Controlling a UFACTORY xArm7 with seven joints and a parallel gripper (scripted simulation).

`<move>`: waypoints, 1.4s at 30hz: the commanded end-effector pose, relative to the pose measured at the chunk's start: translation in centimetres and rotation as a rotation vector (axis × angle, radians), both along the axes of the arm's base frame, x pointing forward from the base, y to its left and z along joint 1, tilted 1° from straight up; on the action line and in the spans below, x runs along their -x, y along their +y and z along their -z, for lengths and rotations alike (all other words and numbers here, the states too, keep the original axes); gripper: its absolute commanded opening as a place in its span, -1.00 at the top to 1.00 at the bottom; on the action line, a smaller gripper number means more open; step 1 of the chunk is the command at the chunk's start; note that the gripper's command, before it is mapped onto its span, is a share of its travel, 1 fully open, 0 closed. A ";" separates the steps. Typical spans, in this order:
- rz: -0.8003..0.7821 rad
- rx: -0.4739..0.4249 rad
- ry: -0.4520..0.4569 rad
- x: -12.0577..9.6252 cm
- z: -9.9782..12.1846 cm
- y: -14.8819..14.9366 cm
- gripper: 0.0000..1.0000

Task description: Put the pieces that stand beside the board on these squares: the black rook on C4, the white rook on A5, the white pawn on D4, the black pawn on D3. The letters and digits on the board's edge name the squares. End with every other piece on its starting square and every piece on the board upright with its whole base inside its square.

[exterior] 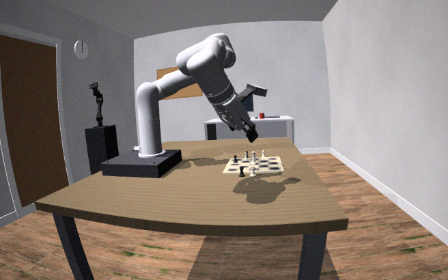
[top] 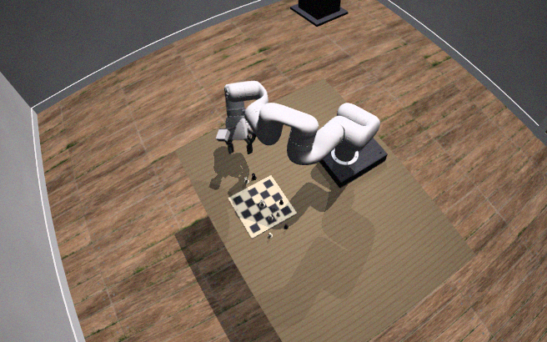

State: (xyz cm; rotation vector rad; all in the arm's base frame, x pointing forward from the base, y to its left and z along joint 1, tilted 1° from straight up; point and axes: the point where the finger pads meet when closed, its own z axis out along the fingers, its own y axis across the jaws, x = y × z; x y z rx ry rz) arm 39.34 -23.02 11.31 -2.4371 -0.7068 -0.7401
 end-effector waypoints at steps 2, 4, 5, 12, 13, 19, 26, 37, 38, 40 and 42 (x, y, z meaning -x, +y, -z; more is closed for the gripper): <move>0.107 0.099 0.100 0.1 0.2 0.9 -1.00; 0.161 0.143 0.150 0.2 0.2 1.4 -1.00; 0.210 0.183 0.197 0.3 0.2 1.9 -1.00; 0.298 0.255 0.282 0.5 0.2 2.8 -1.00; 0.339 0.288 0.317 0.6 0.2 3.2 -1.00; 0.414 0.350 0.375 0.7 0.1 3.8 -1.00; 0.520 0.438 0.474 1.0 0.1 4.8 -1.00; 0.606 0.508 0.557 1.2 0.2 5.7 -1.00; 0.606 0.508 0.557 1.2 0.2 5.7 -1.00; 0.606 0.508 0.557 1.2 0.2 5.7 -1.00; 0.606 0.508 0.557 1.2 0.2 5.7 -1.00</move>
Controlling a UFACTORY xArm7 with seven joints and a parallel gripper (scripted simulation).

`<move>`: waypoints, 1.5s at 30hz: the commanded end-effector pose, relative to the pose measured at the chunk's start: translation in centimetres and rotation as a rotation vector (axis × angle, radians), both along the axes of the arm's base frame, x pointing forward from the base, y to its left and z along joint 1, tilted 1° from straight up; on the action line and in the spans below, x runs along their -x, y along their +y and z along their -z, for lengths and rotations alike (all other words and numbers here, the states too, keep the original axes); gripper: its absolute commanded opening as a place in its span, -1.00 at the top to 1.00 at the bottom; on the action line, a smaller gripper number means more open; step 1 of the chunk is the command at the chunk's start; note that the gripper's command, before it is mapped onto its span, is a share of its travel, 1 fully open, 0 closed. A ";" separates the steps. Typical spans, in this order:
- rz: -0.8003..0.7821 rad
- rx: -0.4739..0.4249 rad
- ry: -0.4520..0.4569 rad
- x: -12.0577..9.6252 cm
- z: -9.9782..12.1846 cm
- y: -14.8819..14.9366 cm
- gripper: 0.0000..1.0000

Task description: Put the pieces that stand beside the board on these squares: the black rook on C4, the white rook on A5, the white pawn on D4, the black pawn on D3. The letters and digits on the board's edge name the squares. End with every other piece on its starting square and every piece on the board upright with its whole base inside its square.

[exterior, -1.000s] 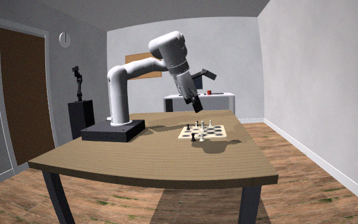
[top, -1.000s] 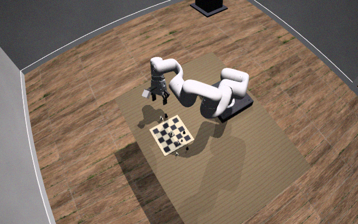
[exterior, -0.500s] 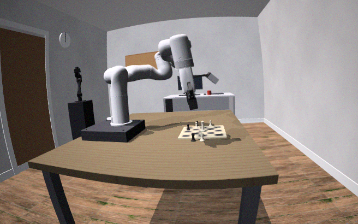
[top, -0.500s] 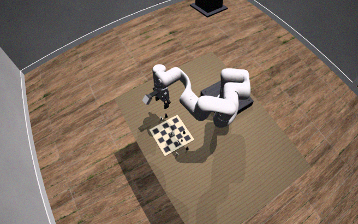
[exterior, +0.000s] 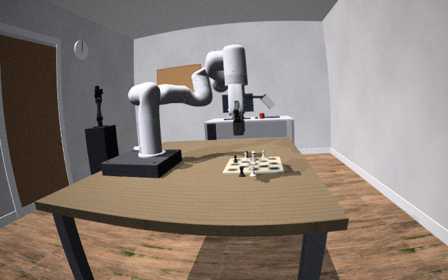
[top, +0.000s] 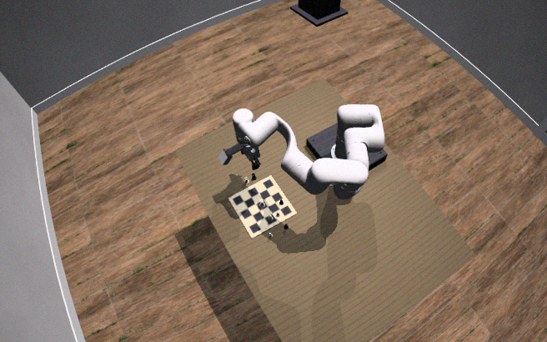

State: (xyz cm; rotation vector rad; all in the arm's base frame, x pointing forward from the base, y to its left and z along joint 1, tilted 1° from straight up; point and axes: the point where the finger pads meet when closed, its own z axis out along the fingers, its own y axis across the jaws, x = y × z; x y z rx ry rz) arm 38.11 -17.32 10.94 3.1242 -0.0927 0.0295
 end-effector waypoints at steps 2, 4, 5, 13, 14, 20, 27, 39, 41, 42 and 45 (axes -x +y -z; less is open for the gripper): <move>0.002 0.004 0.000 -0.1 -0.1 0.0 -1.00; 0.002 0.004 0.000 -0.1 -0.1 0.0 -1.00; 0.002 0.004 0.000 -0.1 -0.1 0.0 -1.00; -0.003 0.004 0.000 -0.1 -0.1 0.0 -1.00; -0.008 0.004 0.001 -0.1 -0.1 0.0 -1.00; -0.093 0.005 0.002 -0.1 0.0 0.0 -1.00; -0.347 0.008 0.007 -0.1 0.4 0.1 -1.00; -0.825 0.017 0.019 -0.2 1.4 0.1 -1.00; -0.910 0.019 0.022 -0.2 1.6 0.1 -1.00; -0.953 0.019 0.024 -0.2 1.7 0.1 -1.00; -1.038 0.021 0.027 -0.2 2.0 0.1 -1.00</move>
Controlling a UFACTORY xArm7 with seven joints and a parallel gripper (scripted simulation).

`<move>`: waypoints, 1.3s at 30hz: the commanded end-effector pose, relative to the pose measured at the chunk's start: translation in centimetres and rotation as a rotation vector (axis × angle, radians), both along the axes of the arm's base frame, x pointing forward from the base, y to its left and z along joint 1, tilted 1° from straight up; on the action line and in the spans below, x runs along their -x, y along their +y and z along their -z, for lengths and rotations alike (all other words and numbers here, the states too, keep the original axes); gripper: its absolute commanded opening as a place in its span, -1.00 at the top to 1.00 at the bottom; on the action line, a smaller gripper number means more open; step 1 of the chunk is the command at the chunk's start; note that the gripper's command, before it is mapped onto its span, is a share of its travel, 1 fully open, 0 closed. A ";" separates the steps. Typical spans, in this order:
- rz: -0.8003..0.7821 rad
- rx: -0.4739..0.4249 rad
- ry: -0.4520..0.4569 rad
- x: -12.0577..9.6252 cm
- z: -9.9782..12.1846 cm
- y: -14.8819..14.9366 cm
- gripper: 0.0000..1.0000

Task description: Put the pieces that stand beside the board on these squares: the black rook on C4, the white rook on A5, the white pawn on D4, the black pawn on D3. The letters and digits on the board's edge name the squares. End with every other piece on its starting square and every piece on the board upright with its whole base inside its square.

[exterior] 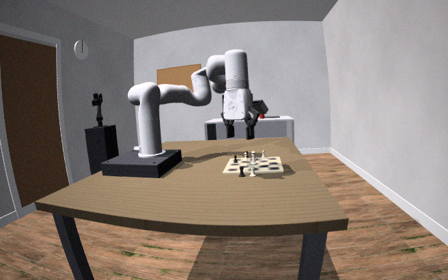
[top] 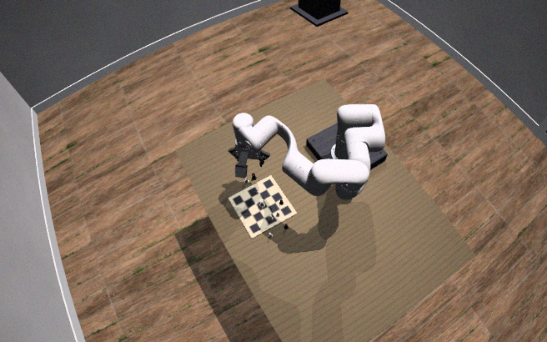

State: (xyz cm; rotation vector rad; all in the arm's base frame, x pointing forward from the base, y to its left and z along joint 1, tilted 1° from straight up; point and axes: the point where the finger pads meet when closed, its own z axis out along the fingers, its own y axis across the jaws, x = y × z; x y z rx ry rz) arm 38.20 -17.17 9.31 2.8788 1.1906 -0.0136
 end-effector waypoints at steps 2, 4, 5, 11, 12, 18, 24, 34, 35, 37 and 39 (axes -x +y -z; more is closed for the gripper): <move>-0.320 -0.002 0.000 -0.1 0.4 0.0 -1.00; -0.392 -0.001 0.004 -0.1 0.7 0.0 -1.00; -0.431 0.000 0.005 -0.1 0.8 0.0 -1.00; -0.684 0.004 0.016 -0.1 1.5 0.0 -1.00; -0.727 0.005 0.018 -0.1 1.6 0.0 -1.00; -0.896 0.007 0.026 0.0 2.0 0.0 -1.00; -1.215 0.010 0.040 0.0 2.5 -0.1 -1.00; -1.596 0.011 0.054 0.0 2.8 -0.1 -1.00; -1.596 0.011 0.054 0.0 2.8 -0.1 -1.00; -1.757 0.011 0.058 0.0 2.9 -0.1 -1.00; -1.832 0.010 0.058 0.0 2.9 -0.1 -1.00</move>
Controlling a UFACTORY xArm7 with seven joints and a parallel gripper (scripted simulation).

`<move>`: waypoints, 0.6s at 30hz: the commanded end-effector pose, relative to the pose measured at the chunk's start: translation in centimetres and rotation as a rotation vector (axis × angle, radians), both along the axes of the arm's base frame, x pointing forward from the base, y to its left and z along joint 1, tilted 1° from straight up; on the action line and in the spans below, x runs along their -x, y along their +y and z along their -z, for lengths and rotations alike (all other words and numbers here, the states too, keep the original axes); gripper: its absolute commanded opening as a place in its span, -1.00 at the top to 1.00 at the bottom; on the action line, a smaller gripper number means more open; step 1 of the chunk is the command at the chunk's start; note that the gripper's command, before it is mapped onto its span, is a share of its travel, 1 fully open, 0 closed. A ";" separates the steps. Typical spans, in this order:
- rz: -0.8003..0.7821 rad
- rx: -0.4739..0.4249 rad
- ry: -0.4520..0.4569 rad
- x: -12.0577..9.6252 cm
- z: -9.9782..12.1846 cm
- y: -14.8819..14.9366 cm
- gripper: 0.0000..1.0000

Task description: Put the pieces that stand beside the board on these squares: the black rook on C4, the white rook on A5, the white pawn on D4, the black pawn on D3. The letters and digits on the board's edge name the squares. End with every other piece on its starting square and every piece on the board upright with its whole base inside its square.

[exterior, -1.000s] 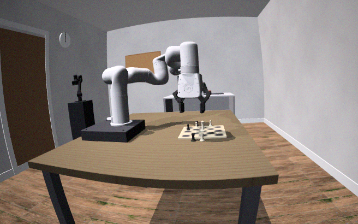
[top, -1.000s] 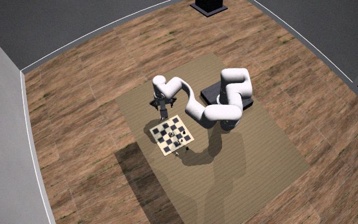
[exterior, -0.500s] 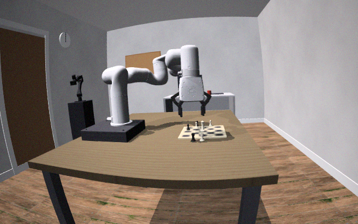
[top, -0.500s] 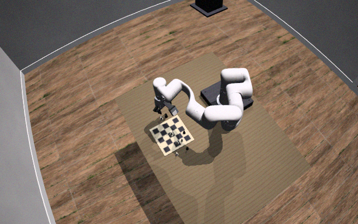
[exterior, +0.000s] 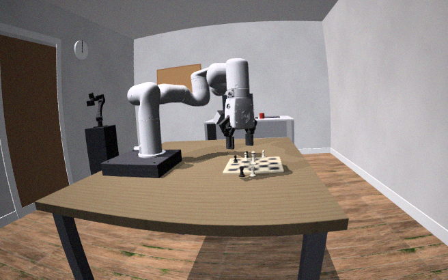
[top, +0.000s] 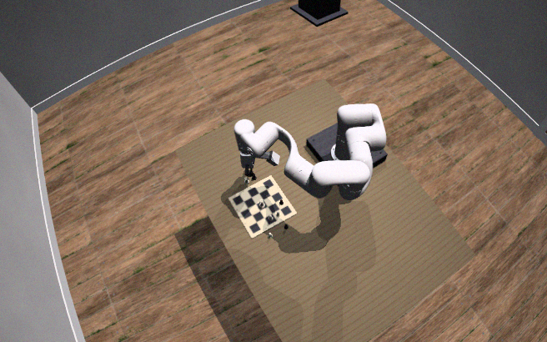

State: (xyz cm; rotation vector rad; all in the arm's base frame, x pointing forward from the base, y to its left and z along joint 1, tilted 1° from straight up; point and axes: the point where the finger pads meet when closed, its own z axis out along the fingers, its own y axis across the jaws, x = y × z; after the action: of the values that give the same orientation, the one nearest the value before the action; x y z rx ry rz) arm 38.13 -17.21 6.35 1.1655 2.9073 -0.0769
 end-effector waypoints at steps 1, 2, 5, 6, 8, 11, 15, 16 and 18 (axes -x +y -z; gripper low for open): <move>-0.279 -0.014 -0.002 -0.1 -0.1 0.0 -1.00; -0.321 -0.015 0.000 -0.1 -0.1 0.0 -1.00; -0.447 -0.020 0.002 -0.1 -0.1 0.0 0.25; -0.489 -0.022 0.003 -0.1 -0.1 0.0 0.25; -0.573 -0.027 0.003 -0.1 -0.1 0.0 0.25; -0.698 -0.037 0.001 -0.1 -0.1 0.0 0.25; -0.701 -0.037 0.001 -0.1 -0.1 0.0 0.25; -0.701 -0.037 0.001 -0.1 -0.1 0.0 0.25; -0.701 -0.037 0.001 -0.1 -0.1 0.0 0.25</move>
State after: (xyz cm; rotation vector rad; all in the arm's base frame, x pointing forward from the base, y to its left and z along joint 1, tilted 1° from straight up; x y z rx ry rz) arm 38.12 -17.22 6.30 0.1502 3.1332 -0.0277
